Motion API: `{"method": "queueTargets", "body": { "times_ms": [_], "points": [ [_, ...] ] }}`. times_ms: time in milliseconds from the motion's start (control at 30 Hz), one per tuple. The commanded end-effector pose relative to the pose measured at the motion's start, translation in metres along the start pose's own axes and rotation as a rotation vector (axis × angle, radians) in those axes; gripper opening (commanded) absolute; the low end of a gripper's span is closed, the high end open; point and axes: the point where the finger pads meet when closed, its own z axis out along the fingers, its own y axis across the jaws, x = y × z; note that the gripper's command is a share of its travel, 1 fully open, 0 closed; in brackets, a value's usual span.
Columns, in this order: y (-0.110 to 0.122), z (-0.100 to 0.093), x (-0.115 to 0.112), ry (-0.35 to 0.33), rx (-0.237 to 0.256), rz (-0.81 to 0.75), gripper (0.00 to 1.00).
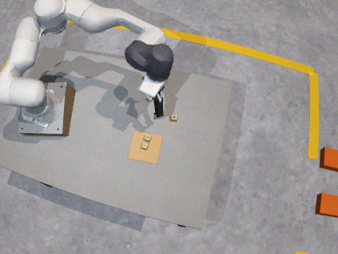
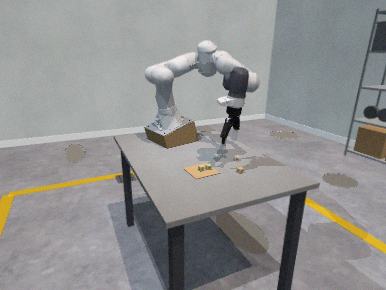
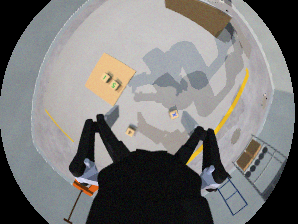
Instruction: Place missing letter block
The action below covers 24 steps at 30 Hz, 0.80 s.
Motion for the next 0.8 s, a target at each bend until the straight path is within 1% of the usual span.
{"method": "queueTargets", "body": {
  "times_ms": [0, 67, 100, 567, 767],
  "points": [
    [0.013, -0.004, -0.007, -0.028, 0.017, -0.135, 1.00],
    [0.013, -0.004, -0.007, -0.028, 0.017, -0.135, 1.00],
    [0.025, -0.008, -0.010, -0.043, 0.027, -0.187, 1.00],
    [0.085, -0.023, -0.018, -0.109, 0.078, -0.443, 1.00],
    [0.088, -0.024, -0.018, -0.112, 0.081, -0.454, 1.00]
  ]
}}
